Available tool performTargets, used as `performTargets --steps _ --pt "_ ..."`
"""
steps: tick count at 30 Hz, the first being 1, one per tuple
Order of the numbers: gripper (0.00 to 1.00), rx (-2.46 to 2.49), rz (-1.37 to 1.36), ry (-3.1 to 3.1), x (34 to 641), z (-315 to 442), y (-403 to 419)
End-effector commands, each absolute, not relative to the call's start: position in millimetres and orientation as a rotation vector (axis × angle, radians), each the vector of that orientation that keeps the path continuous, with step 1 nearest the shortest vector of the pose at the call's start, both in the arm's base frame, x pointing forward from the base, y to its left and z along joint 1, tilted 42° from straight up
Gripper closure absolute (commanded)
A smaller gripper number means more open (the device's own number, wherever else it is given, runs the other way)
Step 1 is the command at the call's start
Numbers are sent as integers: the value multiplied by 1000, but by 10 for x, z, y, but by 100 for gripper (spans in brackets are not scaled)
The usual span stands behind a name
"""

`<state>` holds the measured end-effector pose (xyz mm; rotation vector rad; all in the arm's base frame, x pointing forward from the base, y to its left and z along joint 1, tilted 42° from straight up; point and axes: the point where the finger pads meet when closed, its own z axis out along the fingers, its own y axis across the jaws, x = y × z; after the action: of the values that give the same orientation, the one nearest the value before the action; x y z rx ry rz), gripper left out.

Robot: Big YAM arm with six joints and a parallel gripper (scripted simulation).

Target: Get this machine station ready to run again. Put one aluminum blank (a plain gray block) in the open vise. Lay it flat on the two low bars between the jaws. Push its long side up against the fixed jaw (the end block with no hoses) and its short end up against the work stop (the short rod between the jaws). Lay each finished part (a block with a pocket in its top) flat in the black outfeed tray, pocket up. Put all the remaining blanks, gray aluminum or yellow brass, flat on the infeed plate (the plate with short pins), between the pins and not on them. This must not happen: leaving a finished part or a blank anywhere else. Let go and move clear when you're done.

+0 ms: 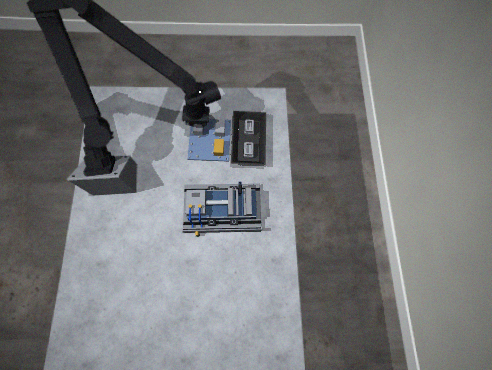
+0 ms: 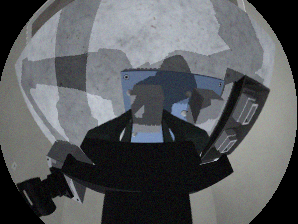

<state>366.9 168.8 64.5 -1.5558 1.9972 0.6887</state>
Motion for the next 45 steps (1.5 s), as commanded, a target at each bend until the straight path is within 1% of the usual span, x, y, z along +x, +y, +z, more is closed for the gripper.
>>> performTargets --steps 1,45 --pt "100 -1539 656 1978 3805 827 1583" --pt "100 -1539 636 1969 3734 1527 992"
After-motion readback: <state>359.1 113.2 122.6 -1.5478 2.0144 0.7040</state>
